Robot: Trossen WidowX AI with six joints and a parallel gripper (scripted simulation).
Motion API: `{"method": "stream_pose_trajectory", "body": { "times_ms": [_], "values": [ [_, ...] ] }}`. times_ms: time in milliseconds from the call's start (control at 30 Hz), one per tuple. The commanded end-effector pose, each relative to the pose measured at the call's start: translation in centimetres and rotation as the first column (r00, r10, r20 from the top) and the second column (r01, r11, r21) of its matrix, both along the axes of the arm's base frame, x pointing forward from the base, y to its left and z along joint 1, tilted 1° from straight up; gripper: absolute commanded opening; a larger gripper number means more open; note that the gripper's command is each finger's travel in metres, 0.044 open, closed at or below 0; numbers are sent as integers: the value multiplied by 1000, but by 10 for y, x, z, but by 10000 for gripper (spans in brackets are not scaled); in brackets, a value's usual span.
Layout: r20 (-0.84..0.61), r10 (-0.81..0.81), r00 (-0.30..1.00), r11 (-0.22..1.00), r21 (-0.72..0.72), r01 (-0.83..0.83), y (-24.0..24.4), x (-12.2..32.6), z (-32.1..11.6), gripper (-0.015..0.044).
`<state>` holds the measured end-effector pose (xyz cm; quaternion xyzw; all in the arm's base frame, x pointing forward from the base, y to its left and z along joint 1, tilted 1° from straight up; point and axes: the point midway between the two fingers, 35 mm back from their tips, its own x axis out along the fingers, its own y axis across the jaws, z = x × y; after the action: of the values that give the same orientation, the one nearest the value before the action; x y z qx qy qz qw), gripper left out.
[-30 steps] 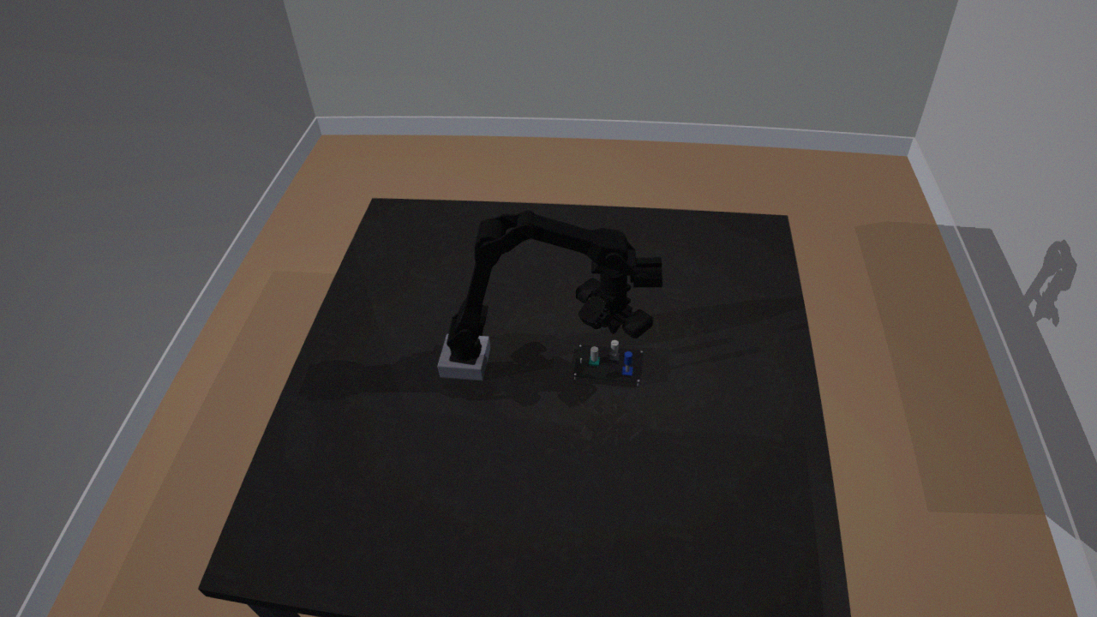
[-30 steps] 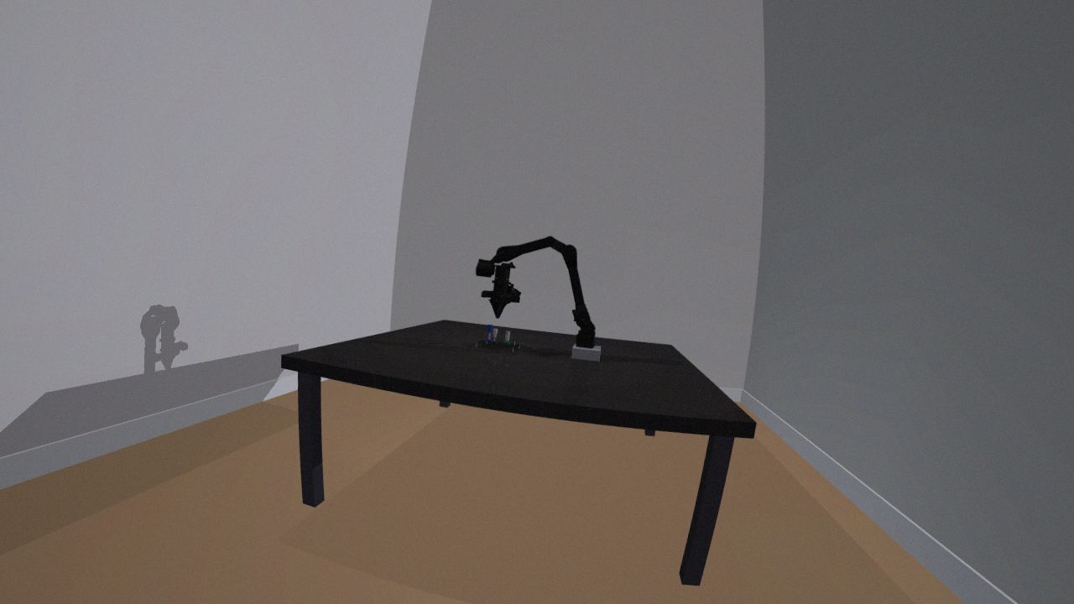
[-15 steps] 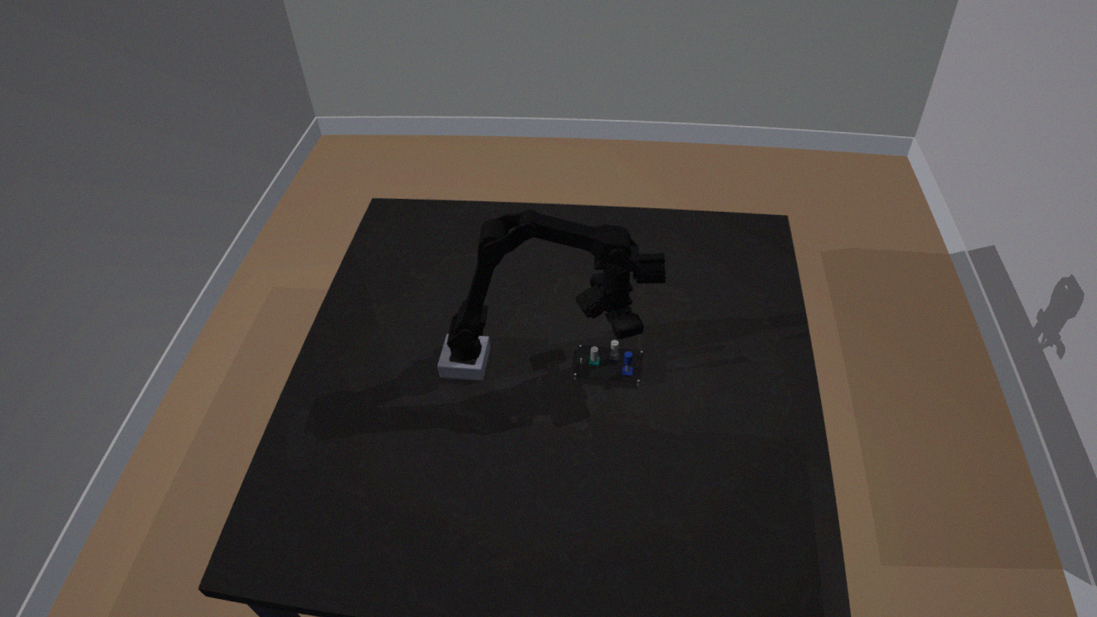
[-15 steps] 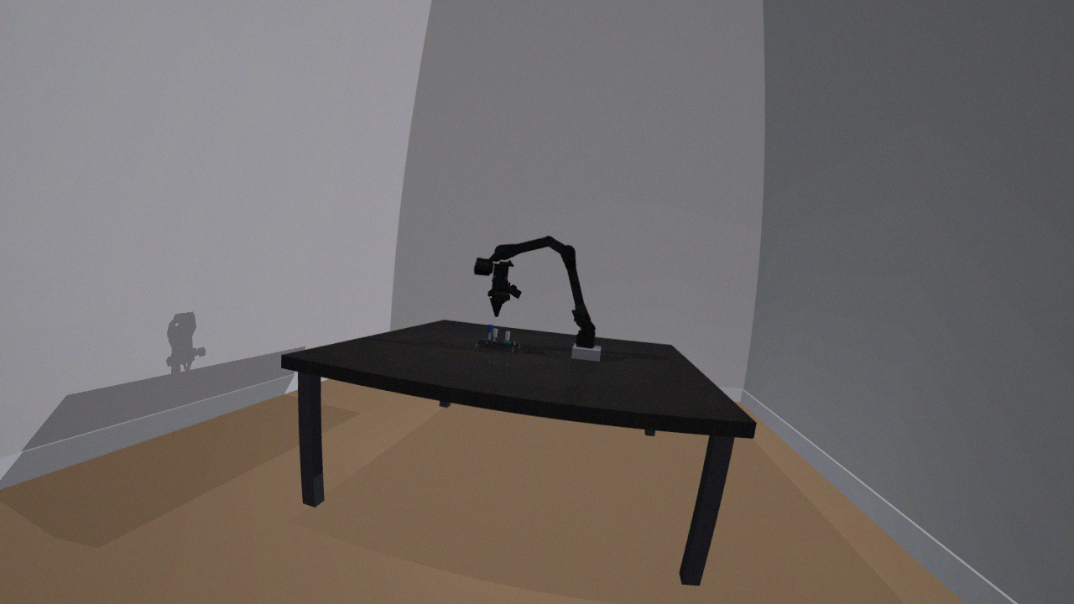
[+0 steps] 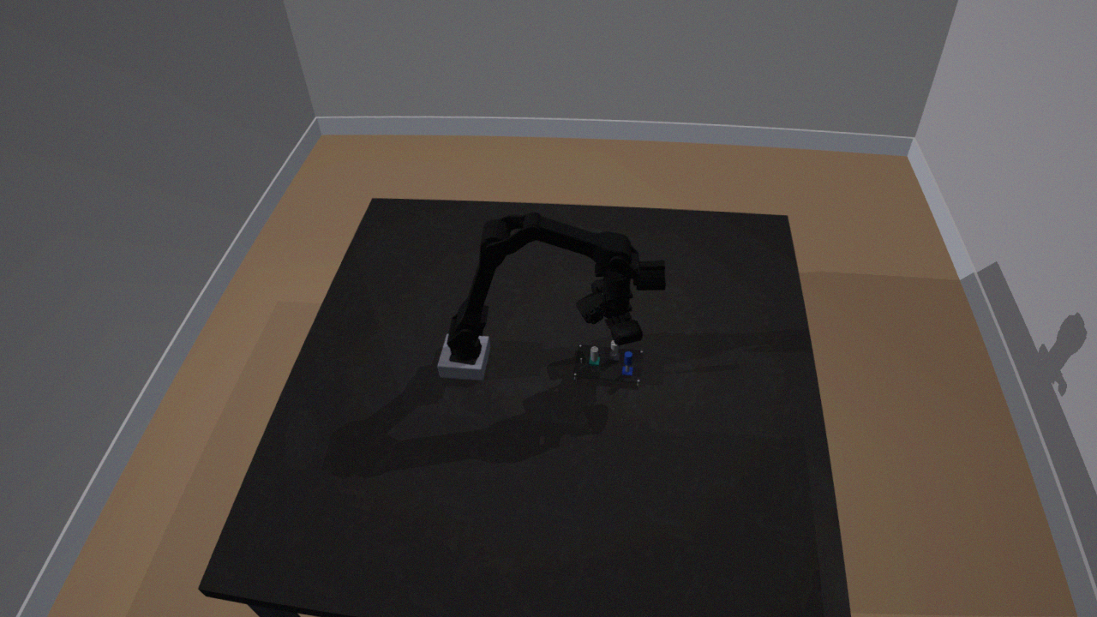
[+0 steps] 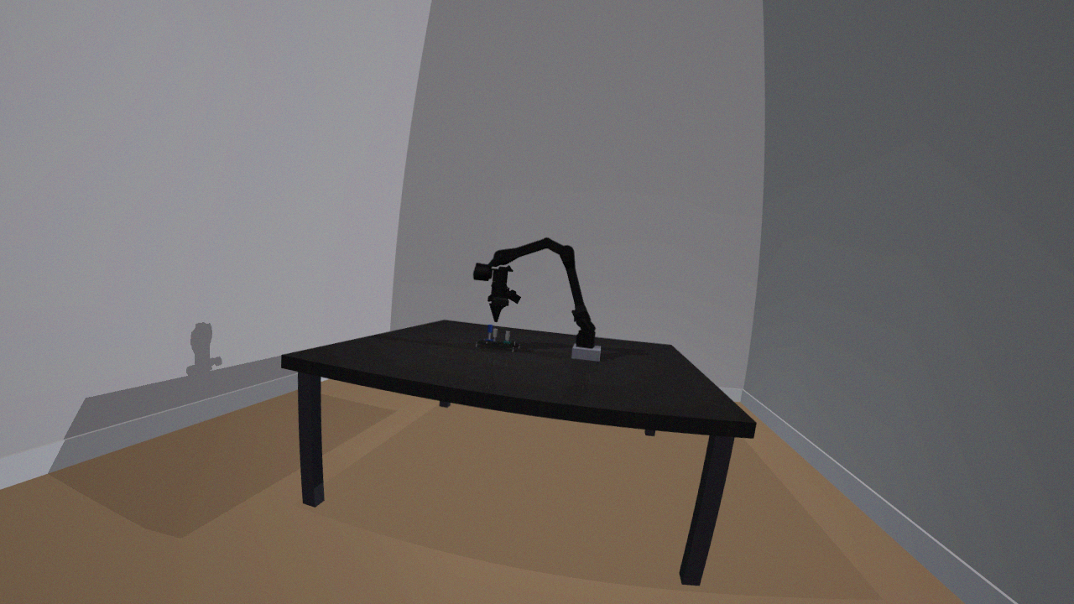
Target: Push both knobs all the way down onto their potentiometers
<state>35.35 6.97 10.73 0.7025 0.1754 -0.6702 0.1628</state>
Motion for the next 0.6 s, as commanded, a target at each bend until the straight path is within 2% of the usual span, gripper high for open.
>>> {"method": "stream_pose_trajectory", "body": {
  "times_ms": [0,567],
  "values": [
    [-6,-5,1000,1000,-4,5,0,0,-5,0],
    [-6,-5,1000,1000,-4,5,0,0,-23,0]
  ]
}}
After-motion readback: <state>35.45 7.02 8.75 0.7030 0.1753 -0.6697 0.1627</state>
